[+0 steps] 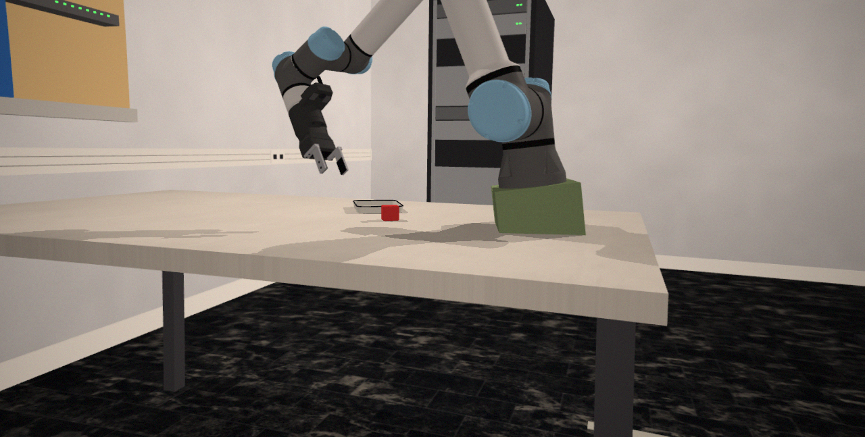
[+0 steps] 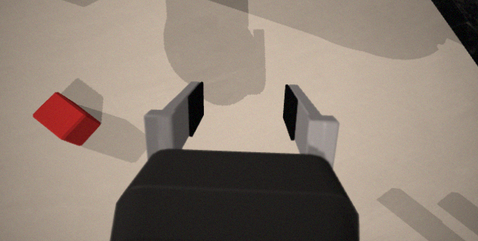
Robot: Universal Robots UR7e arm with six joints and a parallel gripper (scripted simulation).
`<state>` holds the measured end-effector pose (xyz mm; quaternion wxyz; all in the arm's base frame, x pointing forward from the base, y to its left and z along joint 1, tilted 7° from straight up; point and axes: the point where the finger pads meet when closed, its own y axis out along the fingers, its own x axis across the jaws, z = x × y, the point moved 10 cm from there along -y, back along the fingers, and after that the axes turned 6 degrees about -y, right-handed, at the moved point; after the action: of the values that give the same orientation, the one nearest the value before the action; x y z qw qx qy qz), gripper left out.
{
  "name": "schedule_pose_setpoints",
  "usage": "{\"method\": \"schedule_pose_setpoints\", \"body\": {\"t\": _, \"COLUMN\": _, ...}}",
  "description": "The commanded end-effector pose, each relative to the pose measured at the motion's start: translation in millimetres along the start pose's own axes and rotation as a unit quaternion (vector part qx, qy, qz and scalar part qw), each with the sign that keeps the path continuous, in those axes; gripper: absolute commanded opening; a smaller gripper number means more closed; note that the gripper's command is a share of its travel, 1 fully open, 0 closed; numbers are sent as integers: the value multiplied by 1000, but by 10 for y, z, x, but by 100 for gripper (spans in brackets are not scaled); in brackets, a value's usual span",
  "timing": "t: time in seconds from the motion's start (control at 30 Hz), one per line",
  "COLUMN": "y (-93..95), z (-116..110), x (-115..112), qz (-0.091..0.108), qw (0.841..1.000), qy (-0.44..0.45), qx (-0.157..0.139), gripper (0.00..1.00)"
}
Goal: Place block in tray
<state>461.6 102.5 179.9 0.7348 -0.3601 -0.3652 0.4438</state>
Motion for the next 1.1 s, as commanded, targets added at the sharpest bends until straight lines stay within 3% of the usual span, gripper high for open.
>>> {"method": "schedule_pose_setpoints", "body": {"t": 0.0, "y": 97, "z": 88, "x": -296, "qz": 3, "qw": 994, "qy": -91, "qx": -58, "gripper": 100}}
{"method": "schedule_pose_setpoints", "body": {"t": 0.2, "y": 193, "z": 167, "x": -550, "qz": 26, "qw": 980, "qy": -169, "qx": -102, "gripper": 100}}
{"method": "schedule_pose_setpoints", "body": {"t": 0.27, "y": 193, "z": 167, "x": -550, "qz": 26, "qw": 980, "qy": -169, "qx": -102, "gripper": 100}}
{"method": "schedule_pose_setpoints", "body": {"t": 0.4, "y": 262, "z": 229, "x": -722, "qz": 47, "qw": 965, "qy": -220, "qx": -131, "gripper": 100}}
{"method": "schedule_pose_setpoints", "body": {"t": 0.67, "y": 401, "z": 373, "x": -1053, "qz": 101, "qw": 925, "qy": -319, "qx": -181, "gripper": 100}}
{"method": "schedule_pose_setpoints", "body": {"t": 0.77, "y": 434, "z": 412, "x": -1129, "qz": 117, "qw": 913, "qy": -341, "qx": -192, "gripper": 100}}
{"method": "schedule_pose_setpoints", "body": {"t": 0.83, "y": 434, "z": 412, "x": -1129, "qz": 117, "qw": 913, "qy": -341, "qx": -192, "gripper": 100}}
{"method": "schedule_pose_setpoints", "body": {"t": 1.07, "y": 527, "z": 532, "x": -1330, "qz": 164, "qw": 876, "qy": -398, "qx": -215, "gripper": 100}}
